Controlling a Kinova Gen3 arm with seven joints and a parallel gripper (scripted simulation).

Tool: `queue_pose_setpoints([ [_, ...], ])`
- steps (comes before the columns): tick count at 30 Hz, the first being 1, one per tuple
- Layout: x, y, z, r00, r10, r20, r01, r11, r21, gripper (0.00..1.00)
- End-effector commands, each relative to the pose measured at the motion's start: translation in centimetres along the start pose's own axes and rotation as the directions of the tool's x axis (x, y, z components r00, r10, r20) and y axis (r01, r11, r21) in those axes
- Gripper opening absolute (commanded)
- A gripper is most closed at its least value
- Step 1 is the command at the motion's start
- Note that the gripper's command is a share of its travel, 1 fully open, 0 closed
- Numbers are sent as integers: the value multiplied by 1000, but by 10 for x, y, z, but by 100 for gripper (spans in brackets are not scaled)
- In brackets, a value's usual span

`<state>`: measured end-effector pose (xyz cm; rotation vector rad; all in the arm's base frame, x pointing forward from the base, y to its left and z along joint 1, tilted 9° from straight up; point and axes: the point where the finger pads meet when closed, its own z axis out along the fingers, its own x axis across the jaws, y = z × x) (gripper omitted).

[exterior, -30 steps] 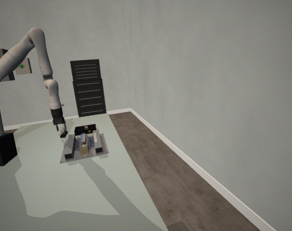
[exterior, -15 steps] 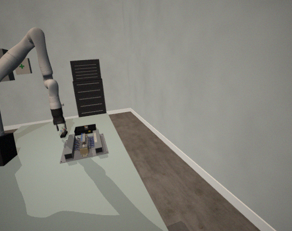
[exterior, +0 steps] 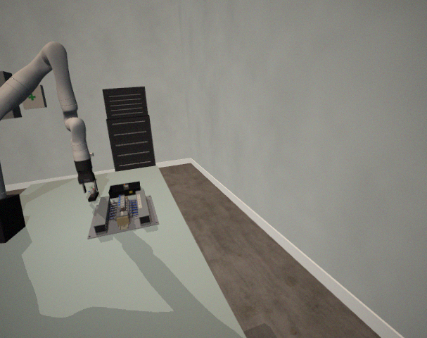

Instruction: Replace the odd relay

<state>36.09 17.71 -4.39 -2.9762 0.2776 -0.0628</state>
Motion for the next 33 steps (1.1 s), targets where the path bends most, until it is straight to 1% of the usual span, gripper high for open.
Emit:
queue_pose_setpoints([
  [1, 1, 0, 0, 1000, 0, -1, 0, 1000, 1, 100],
  [33, 1, 0, 14, 1000, 0, 1, 0, 1000, 0, 100],
])
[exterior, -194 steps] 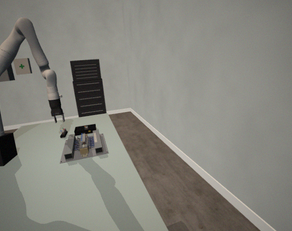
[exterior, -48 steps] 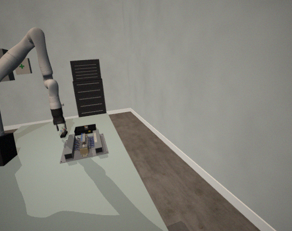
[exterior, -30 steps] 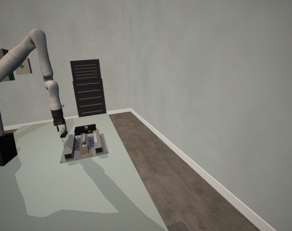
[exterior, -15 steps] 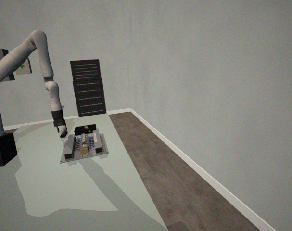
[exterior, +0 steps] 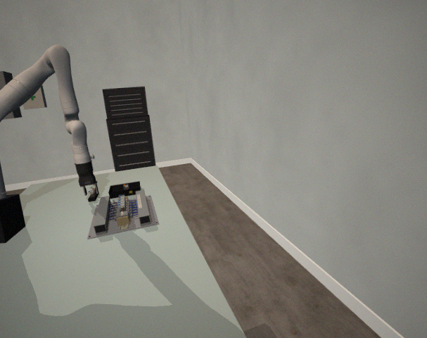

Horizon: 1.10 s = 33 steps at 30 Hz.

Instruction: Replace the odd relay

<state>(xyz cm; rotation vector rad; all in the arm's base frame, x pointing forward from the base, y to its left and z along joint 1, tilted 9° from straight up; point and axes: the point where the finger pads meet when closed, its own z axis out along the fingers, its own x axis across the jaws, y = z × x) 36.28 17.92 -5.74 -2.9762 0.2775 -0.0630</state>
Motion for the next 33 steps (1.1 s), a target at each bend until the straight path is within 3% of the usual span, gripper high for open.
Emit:
queue_pose_setpoints([
  [1, 0, 0, 0, 1000, 0, -1, 0, 1000, 1, 100],
  [33, -3, 1, 21, 1000, 0, 1, 0, 1000, 0, 100],
])
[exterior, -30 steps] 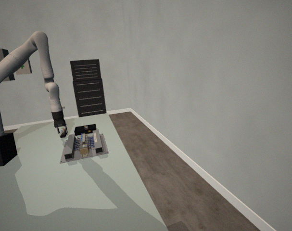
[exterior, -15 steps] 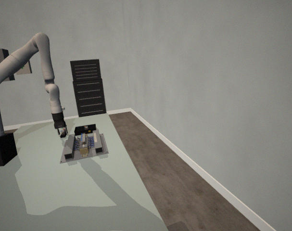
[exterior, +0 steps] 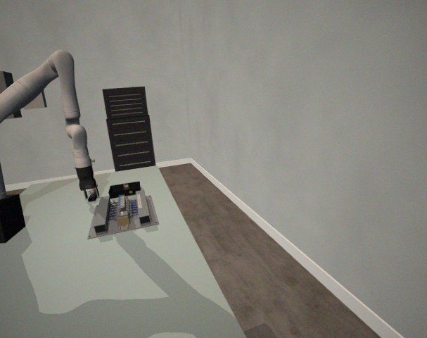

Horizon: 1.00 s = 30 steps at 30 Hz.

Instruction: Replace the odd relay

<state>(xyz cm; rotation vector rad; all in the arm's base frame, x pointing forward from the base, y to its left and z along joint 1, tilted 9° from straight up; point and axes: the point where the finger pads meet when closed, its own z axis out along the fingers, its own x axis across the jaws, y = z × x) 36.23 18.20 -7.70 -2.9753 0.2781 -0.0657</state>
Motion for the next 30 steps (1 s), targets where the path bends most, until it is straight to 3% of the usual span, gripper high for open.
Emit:
queue_pose_setpoints([
  [1, -1, 0, 1, 1000, -1, 3, 1, 1000, -1, 100],
  [30, -1, 0, -3, 1000, -1, 3, 1, 1000, -1, 100],
])
